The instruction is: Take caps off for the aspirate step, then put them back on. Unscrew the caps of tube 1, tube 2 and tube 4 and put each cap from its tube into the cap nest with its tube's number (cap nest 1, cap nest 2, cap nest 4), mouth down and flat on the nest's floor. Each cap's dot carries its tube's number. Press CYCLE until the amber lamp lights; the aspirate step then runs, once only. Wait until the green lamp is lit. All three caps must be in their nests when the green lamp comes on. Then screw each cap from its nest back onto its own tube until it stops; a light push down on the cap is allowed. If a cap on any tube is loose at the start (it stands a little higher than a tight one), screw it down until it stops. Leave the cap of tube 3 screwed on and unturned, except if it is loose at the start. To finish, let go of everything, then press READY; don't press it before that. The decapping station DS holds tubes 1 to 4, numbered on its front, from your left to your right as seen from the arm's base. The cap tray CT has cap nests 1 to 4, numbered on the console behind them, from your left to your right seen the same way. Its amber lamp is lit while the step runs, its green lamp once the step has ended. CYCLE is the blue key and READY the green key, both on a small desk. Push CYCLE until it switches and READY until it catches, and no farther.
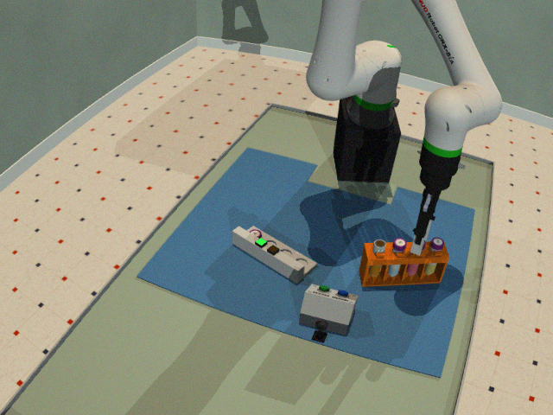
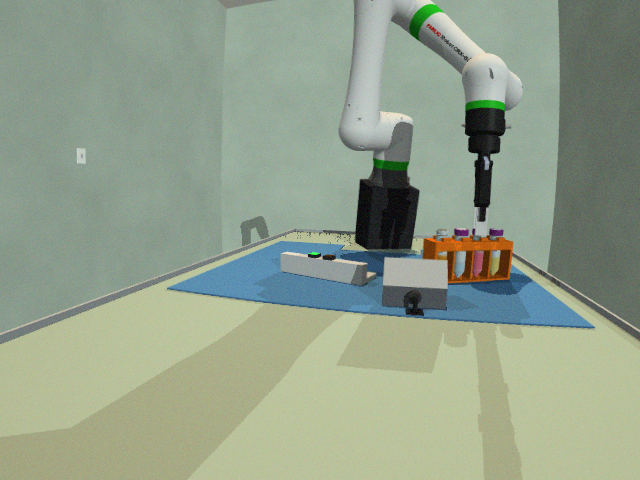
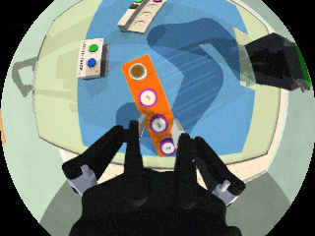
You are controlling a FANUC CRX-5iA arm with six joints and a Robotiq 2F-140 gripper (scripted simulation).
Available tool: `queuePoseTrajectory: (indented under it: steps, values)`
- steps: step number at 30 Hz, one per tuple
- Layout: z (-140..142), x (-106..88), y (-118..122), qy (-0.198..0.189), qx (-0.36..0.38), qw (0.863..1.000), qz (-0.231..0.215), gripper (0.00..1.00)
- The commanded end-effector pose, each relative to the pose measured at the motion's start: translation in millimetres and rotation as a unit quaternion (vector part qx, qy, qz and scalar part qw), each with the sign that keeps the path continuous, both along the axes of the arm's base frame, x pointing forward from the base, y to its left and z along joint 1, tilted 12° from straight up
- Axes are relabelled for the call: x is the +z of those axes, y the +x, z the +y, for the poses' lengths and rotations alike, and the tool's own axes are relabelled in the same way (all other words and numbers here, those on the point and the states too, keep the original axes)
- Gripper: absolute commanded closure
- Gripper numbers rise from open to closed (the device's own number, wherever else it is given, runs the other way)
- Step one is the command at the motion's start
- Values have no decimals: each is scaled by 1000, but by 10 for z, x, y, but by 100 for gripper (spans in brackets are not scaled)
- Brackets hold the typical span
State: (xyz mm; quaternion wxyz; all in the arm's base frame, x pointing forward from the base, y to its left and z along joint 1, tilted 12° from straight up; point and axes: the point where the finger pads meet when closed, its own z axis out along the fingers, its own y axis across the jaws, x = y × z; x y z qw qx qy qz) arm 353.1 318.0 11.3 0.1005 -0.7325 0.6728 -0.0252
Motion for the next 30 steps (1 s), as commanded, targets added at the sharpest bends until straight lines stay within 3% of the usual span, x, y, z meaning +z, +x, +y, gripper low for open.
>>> queuePoseTrajectory:
  steps: [1,5,8,9,15,16,17,18,21,24,25,27,30]
  values:
    - [1,2,1,0,0,1000,0,65]
    - [1,2,1,0,0,1000,0,65]
    - [1,7,0,-21,122,992,-14,65]
    - [1,7,0,-21,122,992,-14,65]
    - [1,7,0,-43,242,969,-28,65]
    - [1,7,0,-49,281,958,-33,65]
    - [1,7,0,-49,281,958,-33,65]
    - [1,7,0,-56,320,945,-37,65]
    - [1,7,0,-56,320,945,-37,65]
    - [0,7,0,-76,429,899,-50,65]
    - [0,7,0,-76,433,897,-50,65]
    - [0,6,-1,-84,477,873,-55,65]
    - [-2,4,-2,-84,477,873,-55,65]
